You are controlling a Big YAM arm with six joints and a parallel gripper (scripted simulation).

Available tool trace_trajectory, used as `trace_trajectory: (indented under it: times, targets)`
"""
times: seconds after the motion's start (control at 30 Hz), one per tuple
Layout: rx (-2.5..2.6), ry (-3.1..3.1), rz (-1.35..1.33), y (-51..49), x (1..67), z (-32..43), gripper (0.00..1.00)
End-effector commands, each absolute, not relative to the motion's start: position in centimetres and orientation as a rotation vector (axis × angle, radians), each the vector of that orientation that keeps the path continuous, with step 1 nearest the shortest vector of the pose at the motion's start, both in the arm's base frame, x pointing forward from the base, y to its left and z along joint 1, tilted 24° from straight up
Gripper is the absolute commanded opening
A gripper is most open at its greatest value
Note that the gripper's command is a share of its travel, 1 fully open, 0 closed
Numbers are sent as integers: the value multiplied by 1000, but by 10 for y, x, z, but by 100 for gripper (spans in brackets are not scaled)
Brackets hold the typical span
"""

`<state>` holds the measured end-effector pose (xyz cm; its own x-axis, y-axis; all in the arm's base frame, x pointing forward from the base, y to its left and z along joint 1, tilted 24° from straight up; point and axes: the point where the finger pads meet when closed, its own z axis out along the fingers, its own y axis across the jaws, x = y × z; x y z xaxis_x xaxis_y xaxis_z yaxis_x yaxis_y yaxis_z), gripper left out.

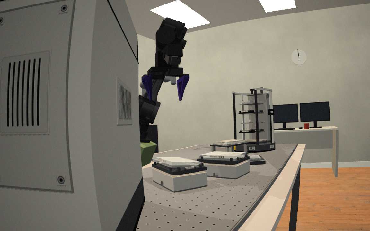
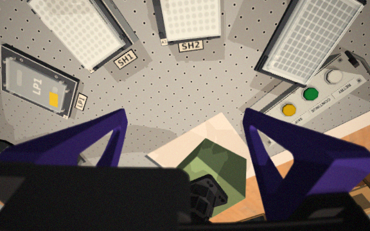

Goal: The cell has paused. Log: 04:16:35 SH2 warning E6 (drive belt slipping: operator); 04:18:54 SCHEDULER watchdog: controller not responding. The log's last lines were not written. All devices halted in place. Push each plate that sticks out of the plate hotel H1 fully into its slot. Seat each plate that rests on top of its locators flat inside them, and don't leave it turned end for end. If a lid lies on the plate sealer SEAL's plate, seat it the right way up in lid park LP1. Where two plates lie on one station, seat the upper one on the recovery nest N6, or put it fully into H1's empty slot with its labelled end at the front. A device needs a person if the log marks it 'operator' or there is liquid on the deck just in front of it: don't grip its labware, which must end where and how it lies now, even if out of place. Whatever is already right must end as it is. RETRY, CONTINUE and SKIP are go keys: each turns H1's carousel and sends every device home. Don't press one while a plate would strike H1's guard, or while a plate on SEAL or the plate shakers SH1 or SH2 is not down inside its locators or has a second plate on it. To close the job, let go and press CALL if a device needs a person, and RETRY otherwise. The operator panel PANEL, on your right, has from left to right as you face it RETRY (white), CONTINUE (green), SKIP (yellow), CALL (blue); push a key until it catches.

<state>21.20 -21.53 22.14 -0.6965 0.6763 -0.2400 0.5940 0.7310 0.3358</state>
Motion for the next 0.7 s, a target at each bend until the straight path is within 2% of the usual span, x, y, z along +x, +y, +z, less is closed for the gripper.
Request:
trace_trajectory:
  times: [0.0, 0.67]
  targets:
    - [1201, 2532, 393, -218, 198, 211, 100]
    - [1297, 2492, 414, -239, 151, 188, 100]
